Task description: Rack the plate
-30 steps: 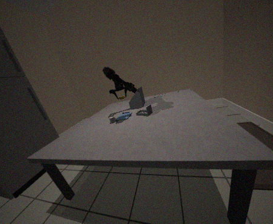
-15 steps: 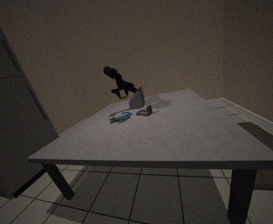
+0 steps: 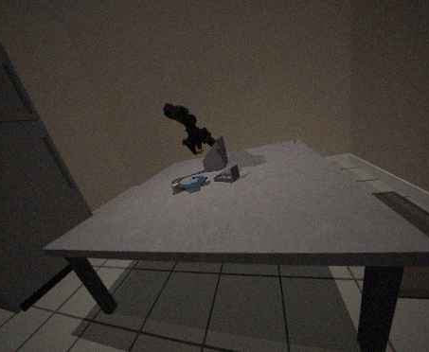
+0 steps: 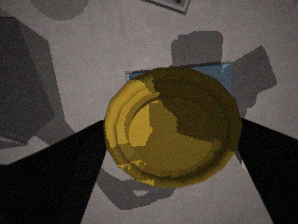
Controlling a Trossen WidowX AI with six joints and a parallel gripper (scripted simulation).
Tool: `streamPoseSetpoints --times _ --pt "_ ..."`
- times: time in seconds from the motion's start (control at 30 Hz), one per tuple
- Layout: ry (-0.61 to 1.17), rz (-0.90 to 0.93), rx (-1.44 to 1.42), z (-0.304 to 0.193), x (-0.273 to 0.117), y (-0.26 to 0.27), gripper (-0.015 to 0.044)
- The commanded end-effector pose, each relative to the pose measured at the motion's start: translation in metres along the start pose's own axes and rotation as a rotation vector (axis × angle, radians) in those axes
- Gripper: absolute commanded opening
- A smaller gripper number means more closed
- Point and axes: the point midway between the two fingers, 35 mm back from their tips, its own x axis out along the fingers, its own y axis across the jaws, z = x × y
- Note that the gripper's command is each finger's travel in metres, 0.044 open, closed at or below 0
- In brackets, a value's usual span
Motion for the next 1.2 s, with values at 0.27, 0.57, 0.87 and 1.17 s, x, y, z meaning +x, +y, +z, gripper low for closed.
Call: streamPoseSetpoints --times 0.27,0.57,0.87,1.17 --pt "-0.005 0.002 -0.422 0.016 0.0 0.007 0.0" --pt "-0.004 0.001 -0.732 0.027 0.001 0.011 0.0" --pt "-0.002 0.001 -1.042 0.037 0.001 0.017 0.0" --pt "0.0 0.001 -1.23 0.043 0.001 0.02 0.0"
